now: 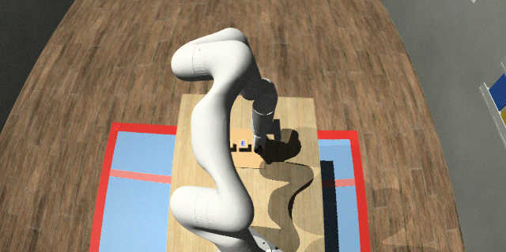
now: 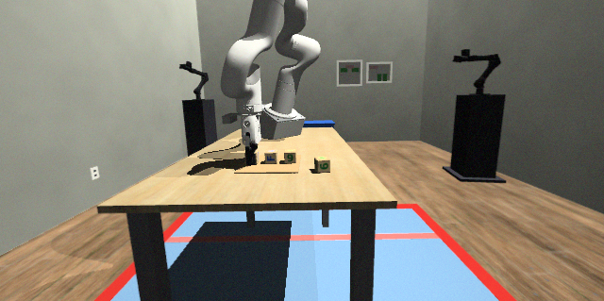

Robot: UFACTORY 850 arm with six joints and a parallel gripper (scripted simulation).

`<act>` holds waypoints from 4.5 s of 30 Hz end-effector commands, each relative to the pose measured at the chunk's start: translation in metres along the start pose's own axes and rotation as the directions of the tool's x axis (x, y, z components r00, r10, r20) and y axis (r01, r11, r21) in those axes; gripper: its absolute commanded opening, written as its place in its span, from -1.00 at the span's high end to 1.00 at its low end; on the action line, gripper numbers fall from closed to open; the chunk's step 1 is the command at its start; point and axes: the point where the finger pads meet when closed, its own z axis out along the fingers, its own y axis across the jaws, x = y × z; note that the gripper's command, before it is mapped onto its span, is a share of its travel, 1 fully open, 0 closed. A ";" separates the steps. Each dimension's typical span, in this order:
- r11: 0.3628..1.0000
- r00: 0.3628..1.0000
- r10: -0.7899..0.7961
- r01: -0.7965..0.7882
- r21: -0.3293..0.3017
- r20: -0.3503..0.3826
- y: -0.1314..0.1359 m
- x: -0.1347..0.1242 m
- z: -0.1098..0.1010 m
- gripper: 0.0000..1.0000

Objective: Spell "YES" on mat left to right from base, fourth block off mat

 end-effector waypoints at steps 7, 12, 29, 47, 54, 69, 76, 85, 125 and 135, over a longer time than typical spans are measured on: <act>1.000 1.000 0.000 0.000 0.002 0.000 -0.001 0.000 0.000 0.17; 1.000 1.000 0.000 0.000 0.002 0.000 -0.001 0.000 0.000 0.17; 1.000 1.000 0.000 0.000 0.002 0.000 -0.001 0.000 0.000 0.17; 1.000 1.000 0.000 0.000 0.002 0.000 -0.001 0.000 0.000 -0.08; 1.000 1.000 0.000 0.000 0.002 0.000 -0.001 0.000 0.000 -0.16; 1.000 1.000 0.000 0.000 0.002 0.000 -0.001 0.000 -0.001 -0.24; 1.000 1.000 0.000 0.000 0.002 0.000 -0.001 0.000 -0.025 -0.24; 1.000 1.000 0.000 0.000 0.002 0.000 -0.001 0.000 -0.062 -0.24; 1.000 1.000 0.000 0.000 0.002 0.000 -0.001 0.000 -0.094 -1.00; 1.000 1.000 0.000 0.000 0.002 0.000 -0.001 0.000 -0.124 -1.00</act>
